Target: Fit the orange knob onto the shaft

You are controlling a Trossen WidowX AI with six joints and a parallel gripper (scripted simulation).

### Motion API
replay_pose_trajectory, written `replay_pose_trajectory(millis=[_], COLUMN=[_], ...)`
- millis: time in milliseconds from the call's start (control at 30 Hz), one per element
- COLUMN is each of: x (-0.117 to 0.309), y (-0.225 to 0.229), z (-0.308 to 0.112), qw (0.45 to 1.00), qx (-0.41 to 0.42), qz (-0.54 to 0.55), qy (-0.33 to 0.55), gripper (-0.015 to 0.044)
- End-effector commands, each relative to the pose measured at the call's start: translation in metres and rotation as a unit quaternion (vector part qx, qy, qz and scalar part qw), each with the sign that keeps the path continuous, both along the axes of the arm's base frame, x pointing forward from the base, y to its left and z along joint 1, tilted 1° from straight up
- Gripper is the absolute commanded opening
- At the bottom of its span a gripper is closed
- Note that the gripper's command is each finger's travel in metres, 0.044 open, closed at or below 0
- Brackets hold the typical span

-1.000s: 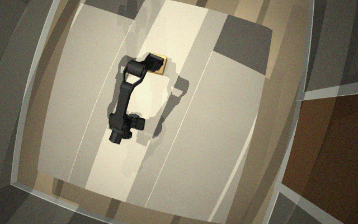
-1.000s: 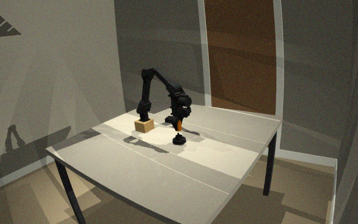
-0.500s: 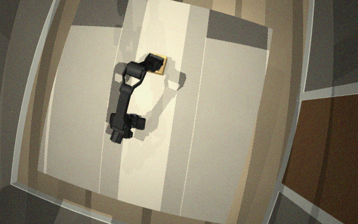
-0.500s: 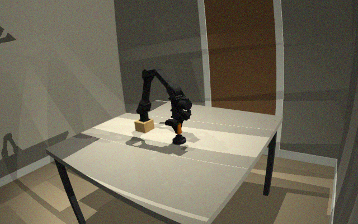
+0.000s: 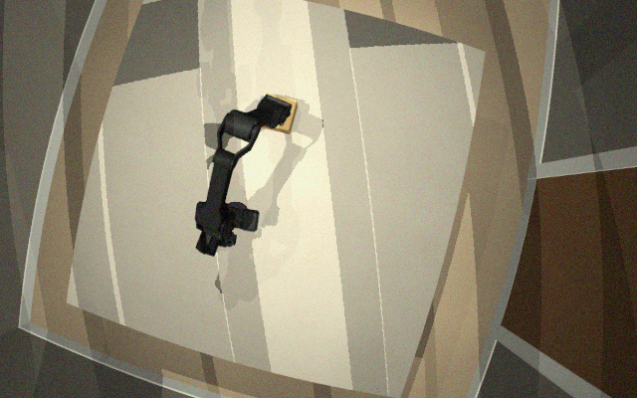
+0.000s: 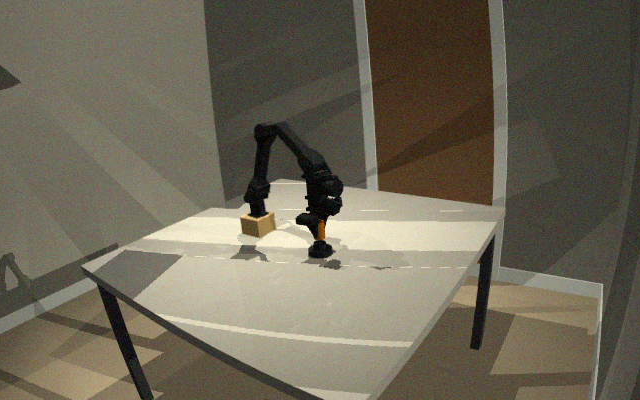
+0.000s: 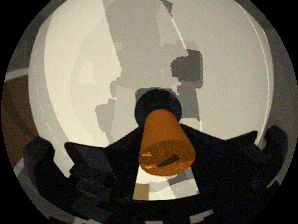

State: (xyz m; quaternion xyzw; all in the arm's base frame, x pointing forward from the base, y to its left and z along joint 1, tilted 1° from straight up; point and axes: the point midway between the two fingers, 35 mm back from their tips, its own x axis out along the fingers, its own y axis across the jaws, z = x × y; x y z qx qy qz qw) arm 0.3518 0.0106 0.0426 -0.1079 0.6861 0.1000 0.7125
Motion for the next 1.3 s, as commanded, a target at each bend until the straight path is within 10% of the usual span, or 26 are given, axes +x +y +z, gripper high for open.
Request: replay_pose_trajectory(millis=[0, 1267], x=[-0.0009, 0.0027], y=[0.0003, 0.0], z=[-0.0006, 0.0016], qw=[1.0, 0.995], qx=[0.0, -0.004], qz=[0.0, 0.104], qy=[-0.001, -0.001], gripper=[0.0, 0.0])
